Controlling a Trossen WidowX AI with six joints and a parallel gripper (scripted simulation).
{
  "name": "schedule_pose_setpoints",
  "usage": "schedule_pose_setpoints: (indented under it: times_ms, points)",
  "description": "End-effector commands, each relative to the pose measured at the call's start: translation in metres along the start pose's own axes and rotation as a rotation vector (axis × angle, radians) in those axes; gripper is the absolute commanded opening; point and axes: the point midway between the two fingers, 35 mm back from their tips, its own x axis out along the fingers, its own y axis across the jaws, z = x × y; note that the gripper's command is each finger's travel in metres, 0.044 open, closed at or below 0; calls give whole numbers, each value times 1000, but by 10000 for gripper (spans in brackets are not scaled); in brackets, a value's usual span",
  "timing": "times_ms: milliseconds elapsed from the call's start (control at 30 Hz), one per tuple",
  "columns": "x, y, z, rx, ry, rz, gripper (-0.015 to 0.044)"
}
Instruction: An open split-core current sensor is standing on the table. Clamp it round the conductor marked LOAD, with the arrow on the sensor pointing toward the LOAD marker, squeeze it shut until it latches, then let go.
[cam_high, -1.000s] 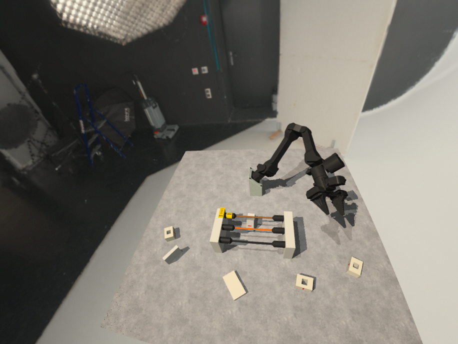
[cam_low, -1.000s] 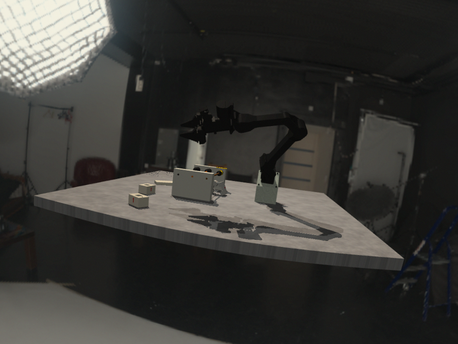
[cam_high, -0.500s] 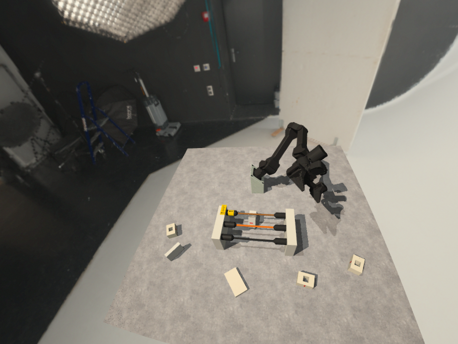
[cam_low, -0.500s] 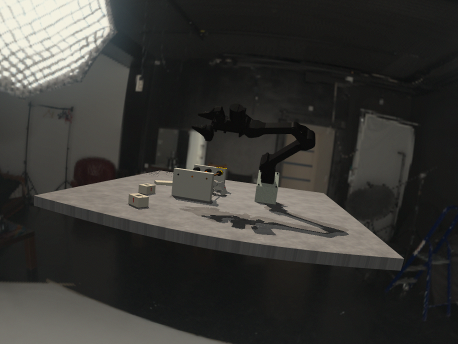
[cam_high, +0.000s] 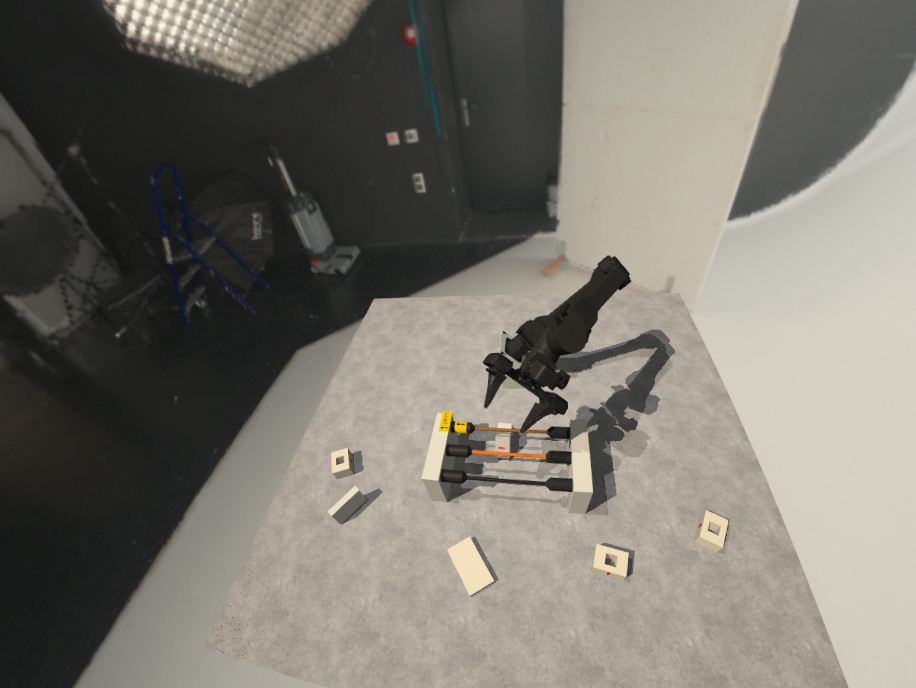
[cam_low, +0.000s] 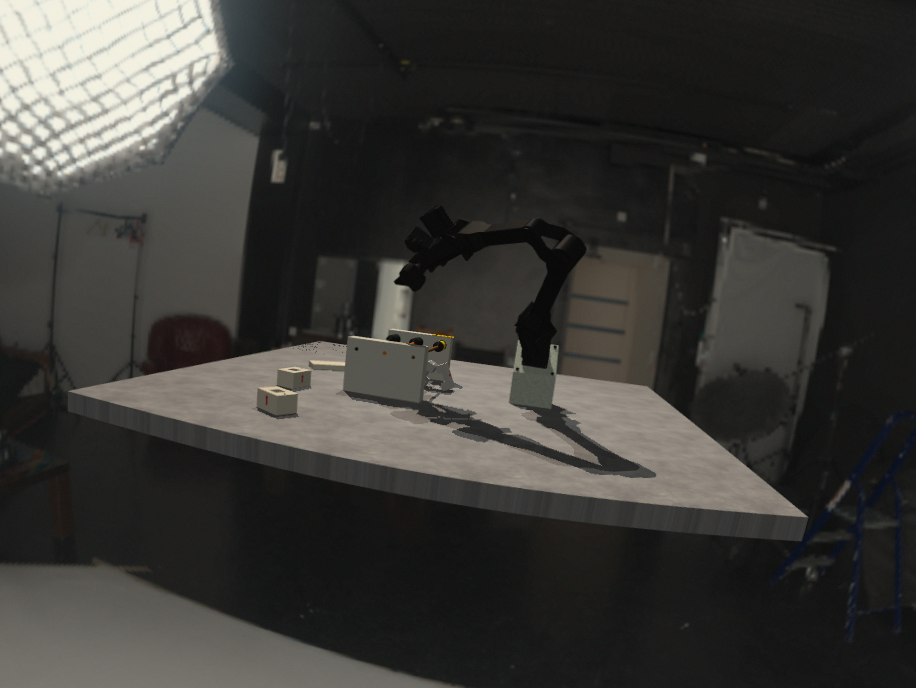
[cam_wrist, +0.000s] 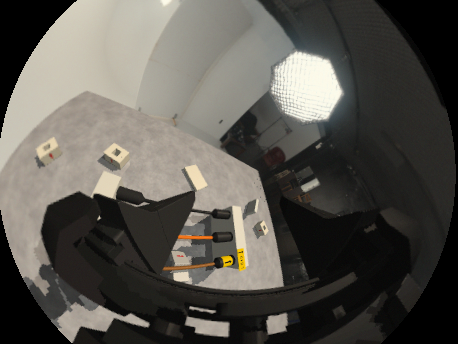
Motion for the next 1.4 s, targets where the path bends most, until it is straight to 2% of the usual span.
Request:
schedule_pose_setpoints:
  times_ms: [0, 200, 367, 1133, 1167, 1267, 1367]
  points:
    - [23, -38, -53, 129, 243, 40, 440]
    - [32, -77, -133, 409, 537, 166, 440]
    - [25, -93, -183, 677, 681, 302, 440]
    - [24, -93, -184, 688, 685, 308, 440]
    - [24, -90, -184, 681, 685, 314, 414]
    - [19, -48, -181, 579, 681, 397, 335]
    - [6, 6, -184, 448, 675, 508, 325]
